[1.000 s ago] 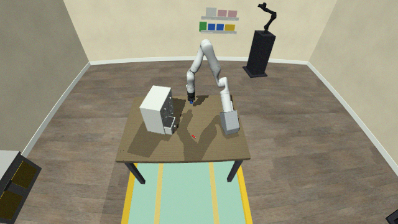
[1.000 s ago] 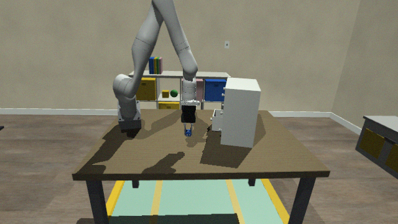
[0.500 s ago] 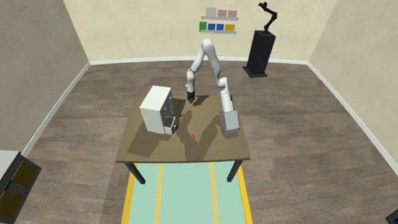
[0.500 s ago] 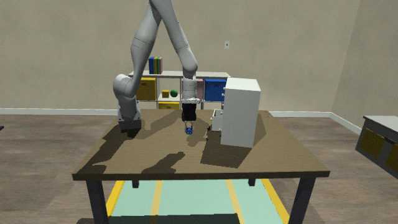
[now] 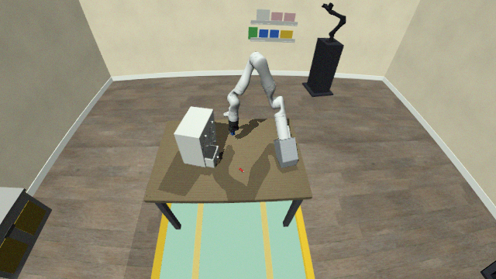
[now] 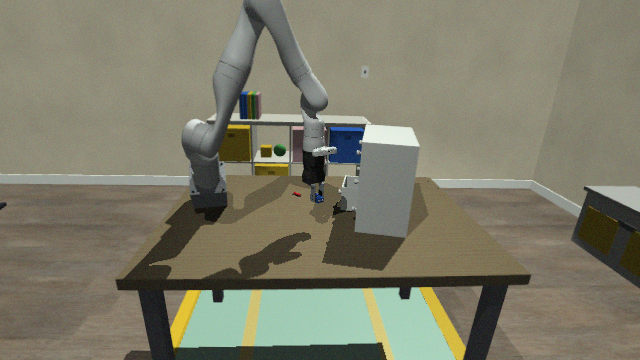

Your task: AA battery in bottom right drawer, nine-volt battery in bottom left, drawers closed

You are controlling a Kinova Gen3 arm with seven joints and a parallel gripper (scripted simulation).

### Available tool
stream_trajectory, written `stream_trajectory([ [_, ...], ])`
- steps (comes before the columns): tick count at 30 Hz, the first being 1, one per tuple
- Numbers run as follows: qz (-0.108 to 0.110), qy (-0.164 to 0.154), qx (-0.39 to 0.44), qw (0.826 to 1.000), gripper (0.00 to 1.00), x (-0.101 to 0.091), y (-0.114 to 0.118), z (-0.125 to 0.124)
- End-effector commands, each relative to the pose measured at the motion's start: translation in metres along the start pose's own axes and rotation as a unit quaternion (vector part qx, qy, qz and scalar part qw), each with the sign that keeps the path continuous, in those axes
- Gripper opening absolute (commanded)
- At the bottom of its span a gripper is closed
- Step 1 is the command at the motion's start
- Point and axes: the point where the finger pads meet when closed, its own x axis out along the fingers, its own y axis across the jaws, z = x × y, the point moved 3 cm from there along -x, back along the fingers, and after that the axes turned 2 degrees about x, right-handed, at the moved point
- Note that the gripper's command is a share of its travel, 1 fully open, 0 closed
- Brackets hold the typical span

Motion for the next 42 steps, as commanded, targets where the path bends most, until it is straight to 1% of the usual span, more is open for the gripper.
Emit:
stream_trajectory([
  [1, 0.004, 0.007, -0.038, 0.999, 0.51, 0.002, -0.014, 0.009],
  [2, 0.004, 0.007, -0.075, 0.997, 0.51, 0.002, -0.025, 0.021],
  [3, 0.004, 0.007, -0.075, 0.997, 0.51, 0.002, -0.025, 0.021],
  [5, 0.004, 0.006, -0.147, 0.989, 0.51, 0.002, -0.046, 0.047],
  [6, 0.004, 0.006, -0.147, 0.989, 0.51, 0.002, -0.046, 0.047],
  [8, 0.004, 0.004, -0.215, 0.977, 0.51, 0.003, -0.064, 0.075],
  [9, 0.004, 0.004, -0.215, 0.977, 0.51, 0.003, -0.064, 0.075],
  [11, 0.004, 0.0, -0.273, 0.962, 0.51, 0.004, -0.078, 0.102],
  [12, 0.004, 0.0, -0.273, 0.962, 0.51, 0.004, -0.078, 0.102],
  [15, 0.003, -0.006, -0.34, 0.94, 0.51, 0.004, -0.092, 0.136],
  [17, 0.003, -0.006, -0.34, 0.94, 0.51, 0.004, -0.092, 0.136],
  [19, 0.002, -0.009, -0.369, 0.93, 0.51, 0.004, -0.098, 0.152],
  [21, 0.001, -0.012, -0.385, 0.923, 0.51, 0.005, -0.101, 0.161],
  [23, 0.001, -0.012, -0.392, 0.92, 0.51, 0.005, -0.102, 0.165],
  [27, 0.001, -0.013, -0.393, 0.919, 0.51, 0.004, -0.102, 0.166],
  [32, 0.001, -0.013, -0.393, 0.919, 0.51, -0.006, -0.102, 0.166],
  [34, 0.001, -0.013, -0.393, 0.919, 0.51, -0.006, -0.102, 0.166],
  [39, 0.001, -0.013, -0.393, 0.919, 0.51, -0.023, -0.102, 0.165],
  [42, 0.001, -0.013, -0.393, 0.919, 0.51, -0.029, -0.103, 0.165],
])
